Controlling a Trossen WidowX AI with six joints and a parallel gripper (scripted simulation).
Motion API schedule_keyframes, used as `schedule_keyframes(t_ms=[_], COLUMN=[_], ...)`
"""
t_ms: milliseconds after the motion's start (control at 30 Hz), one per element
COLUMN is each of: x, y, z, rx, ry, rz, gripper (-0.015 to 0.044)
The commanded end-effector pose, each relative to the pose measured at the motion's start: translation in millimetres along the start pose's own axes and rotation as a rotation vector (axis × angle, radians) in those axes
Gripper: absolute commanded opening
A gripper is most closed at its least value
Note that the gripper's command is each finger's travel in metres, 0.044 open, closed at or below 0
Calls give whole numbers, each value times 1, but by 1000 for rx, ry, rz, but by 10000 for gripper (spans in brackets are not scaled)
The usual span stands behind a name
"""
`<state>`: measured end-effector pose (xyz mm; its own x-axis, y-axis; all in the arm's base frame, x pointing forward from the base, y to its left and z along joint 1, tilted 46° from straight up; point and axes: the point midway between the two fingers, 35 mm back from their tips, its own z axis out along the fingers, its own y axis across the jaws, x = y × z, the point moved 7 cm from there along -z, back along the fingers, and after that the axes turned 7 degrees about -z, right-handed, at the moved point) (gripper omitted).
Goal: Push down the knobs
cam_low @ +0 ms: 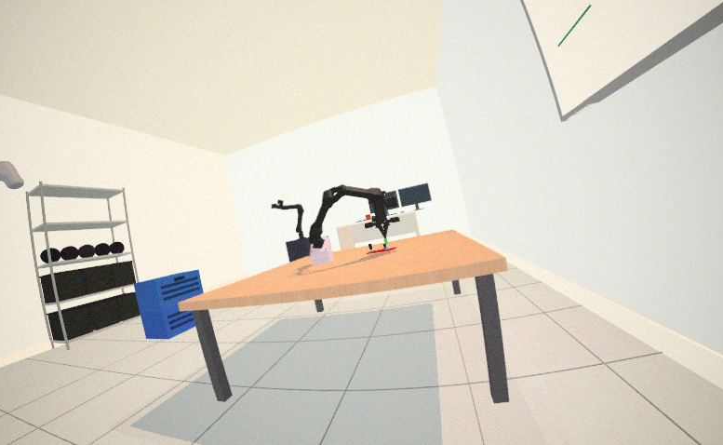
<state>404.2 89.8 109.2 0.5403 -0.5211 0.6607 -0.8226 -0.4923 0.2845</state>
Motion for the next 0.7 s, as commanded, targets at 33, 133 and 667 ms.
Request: schedule_keyframes(t_ms=[33,133,667], x=[1,1,1], y=[0,0,0], z=[7,8,12], rx=[-2,-2,-2], ry=[2,2,3], rz=[3,3,3], gripper=[0,0,0])
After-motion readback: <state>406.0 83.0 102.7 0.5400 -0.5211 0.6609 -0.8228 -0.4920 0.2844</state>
